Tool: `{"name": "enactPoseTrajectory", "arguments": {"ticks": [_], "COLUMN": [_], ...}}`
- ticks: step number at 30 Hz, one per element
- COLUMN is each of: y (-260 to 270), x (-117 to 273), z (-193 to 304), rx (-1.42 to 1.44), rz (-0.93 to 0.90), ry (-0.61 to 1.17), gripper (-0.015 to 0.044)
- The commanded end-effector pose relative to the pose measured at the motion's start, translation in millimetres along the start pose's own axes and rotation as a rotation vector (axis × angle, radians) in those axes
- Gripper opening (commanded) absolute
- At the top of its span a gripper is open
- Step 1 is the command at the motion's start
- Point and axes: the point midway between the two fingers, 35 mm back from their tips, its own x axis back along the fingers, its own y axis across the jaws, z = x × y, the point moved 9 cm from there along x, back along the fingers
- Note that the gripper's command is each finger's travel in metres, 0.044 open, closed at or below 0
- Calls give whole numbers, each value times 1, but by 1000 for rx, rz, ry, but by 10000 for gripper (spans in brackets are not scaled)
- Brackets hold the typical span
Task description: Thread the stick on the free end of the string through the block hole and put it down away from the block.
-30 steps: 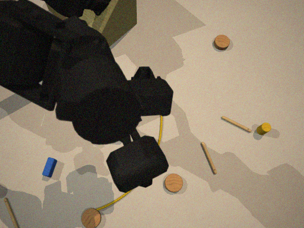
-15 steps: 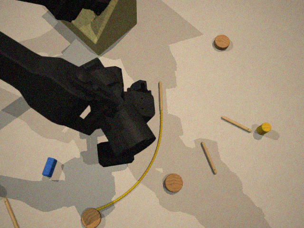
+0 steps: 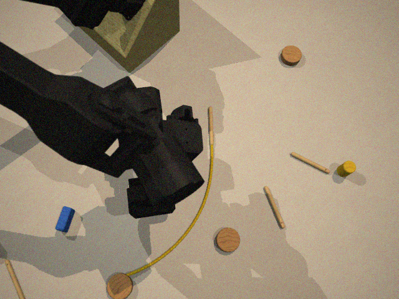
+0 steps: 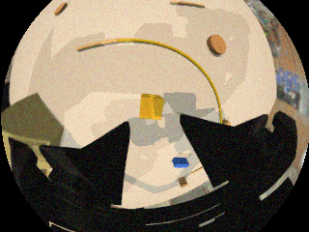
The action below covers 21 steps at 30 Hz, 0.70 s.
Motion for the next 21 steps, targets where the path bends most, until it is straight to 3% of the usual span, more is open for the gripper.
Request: {"name": "enactPoseTrajectory", "arguments": {"ticks": [1, 7, 16, 21], "y": [0, 0, 0, 0], "x": [0, 0, 0, 0], "z": [0, 0, 0, 0], "rx": [0, 0, 0, 0], "rz": [0, 0, 0, 0], "ry": [0, 0, 0, 0], "gripper": [243, 243, 7, 0]}}
